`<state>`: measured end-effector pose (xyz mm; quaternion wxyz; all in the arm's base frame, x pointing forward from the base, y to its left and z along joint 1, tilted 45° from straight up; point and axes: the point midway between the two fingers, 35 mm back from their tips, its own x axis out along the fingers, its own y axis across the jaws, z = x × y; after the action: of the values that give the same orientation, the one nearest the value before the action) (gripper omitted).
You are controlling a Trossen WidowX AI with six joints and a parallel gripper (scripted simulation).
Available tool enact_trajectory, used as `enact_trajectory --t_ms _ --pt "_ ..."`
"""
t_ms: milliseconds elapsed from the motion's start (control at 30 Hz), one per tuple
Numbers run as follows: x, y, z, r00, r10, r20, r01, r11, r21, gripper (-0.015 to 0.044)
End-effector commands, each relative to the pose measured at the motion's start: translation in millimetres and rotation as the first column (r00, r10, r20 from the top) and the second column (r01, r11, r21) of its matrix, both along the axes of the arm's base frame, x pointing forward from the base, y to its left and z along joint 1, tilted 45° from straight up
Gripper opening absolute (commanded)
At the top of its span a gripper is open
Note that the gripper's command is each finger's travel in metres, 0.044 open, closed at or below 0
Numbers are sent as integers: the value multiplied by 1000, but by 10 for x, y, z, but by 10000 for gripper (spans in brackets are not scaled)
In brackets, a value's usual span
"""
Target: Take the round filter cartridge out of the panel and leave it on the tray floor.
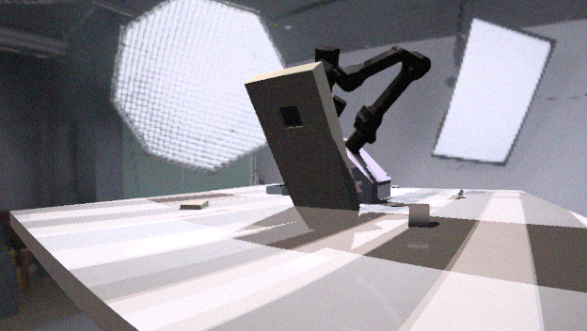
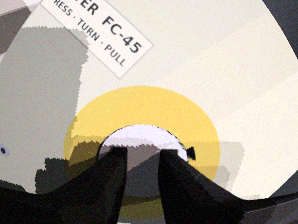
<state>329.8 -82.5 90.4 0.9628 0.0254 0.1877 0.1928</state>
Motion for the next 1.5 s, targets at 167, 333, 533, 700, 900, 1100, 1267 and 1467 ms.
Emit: enact_trajectory --t_ms 167,333,533,700,900,1100,1267,1467 --pt "36 23 -28 988 123 91 -94 958 -272 0" --pt "34 22 -28 972 196 129 -128 905 -406 0" --pt "-18 -17 -15 978 177 114 -123 920 -373 0" --pt "-206 -132 46 980 173 98 -127 924 -361 0" --pt "-445 -231 148 982 162 93 -121 933 -340 0" --pt "-624 -276 244 984 148 101 -109 941 -320 0" --pt "-626 -273 240 984 148 100 -109 941 -320 0" --pt "-690 -165 116 984 148 100 -109 941 -320 0"
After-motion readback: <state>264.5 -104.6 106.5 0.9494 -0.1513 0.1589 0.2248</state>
